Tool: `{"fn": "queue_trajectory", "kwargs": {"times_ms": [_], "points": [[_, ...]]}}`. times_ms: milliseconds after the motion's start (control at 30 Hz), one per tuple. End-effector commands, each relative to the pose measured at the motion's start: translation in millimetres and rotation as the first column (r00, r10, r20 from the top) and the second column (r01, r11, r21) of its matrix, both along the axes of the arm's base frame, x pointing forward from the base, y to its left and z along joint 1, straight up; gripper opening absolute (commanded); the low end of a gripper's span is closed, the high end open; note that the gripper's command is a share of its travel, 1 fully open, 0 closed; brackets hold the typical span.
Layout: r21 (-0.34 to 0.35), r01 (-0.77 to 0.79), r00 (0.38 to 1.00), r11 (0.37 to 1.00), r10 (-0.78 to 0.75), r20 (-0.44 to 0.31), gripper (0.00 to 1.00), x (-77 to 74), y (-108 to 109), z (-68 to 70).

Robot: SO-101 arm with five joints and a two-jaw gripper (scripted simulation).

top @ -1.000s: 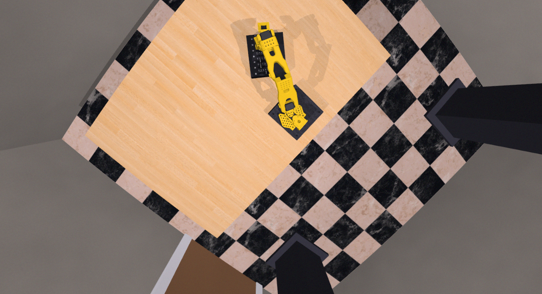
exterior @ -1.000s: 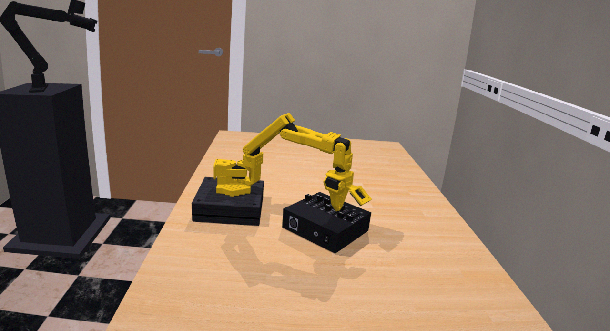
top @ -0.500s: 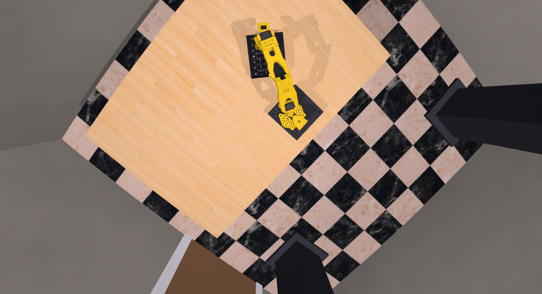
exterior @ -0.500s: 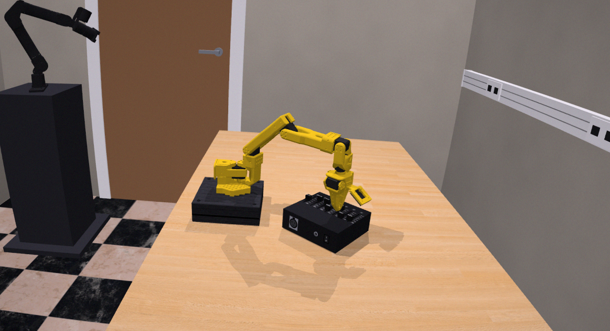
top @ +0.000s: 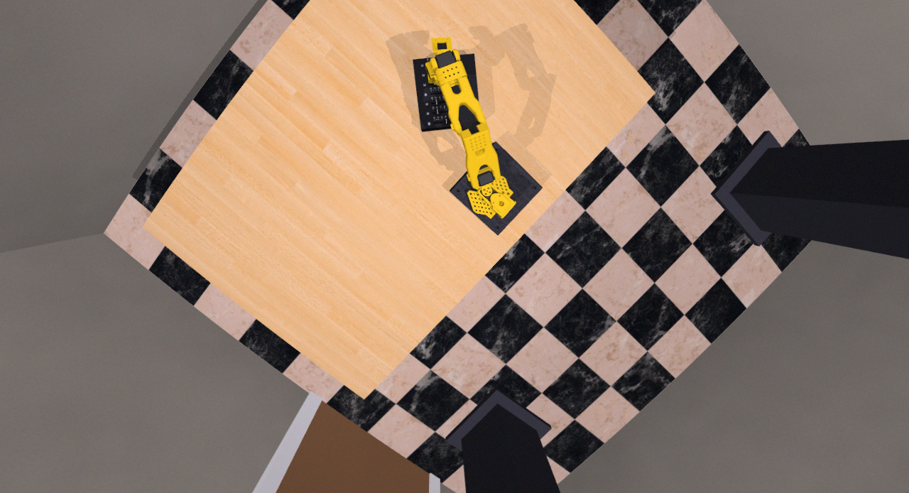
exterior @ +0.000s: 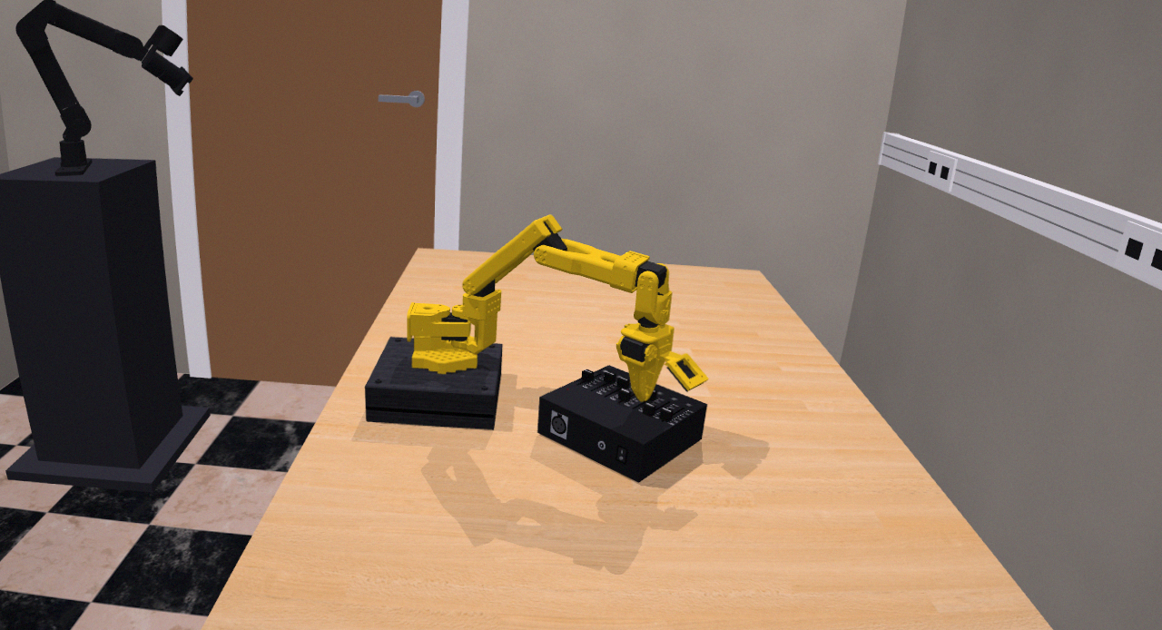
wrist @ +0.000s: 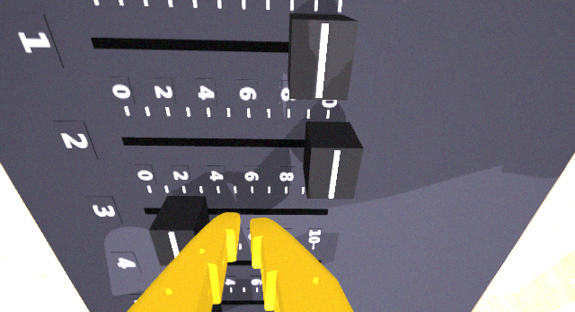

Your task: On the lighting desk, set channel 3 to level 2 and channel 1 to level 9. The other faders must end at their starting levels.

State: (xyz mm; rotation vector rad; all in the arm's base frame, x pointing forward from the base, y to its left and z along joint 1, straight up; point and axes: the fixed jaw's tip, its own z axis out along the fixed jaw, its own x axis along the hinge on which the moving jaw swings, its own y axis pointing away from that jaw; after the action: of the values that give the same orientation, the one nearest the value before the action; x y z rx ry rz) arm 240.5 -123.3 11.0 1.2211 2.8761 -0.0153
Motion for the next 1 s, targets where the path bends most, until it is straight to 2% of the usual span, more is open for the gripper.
{"fn": "queue_trajectory", "kwargs": {"times_ms": [0, 400, 967], "points": [[0.016, -0.043, 0.999, 0.999, 0.043, -0.012, 0.00, 5.0, 14, -4.7], [0.016, -0.043, 0.999, 0.999, 0.043, -0.012, 0.00, 3.8, 13, -4.7], [0.016, -0.043, 0.999, 0.999, 0.043, -0.012, 0.00, -7.5, 1, -4.9]]}}
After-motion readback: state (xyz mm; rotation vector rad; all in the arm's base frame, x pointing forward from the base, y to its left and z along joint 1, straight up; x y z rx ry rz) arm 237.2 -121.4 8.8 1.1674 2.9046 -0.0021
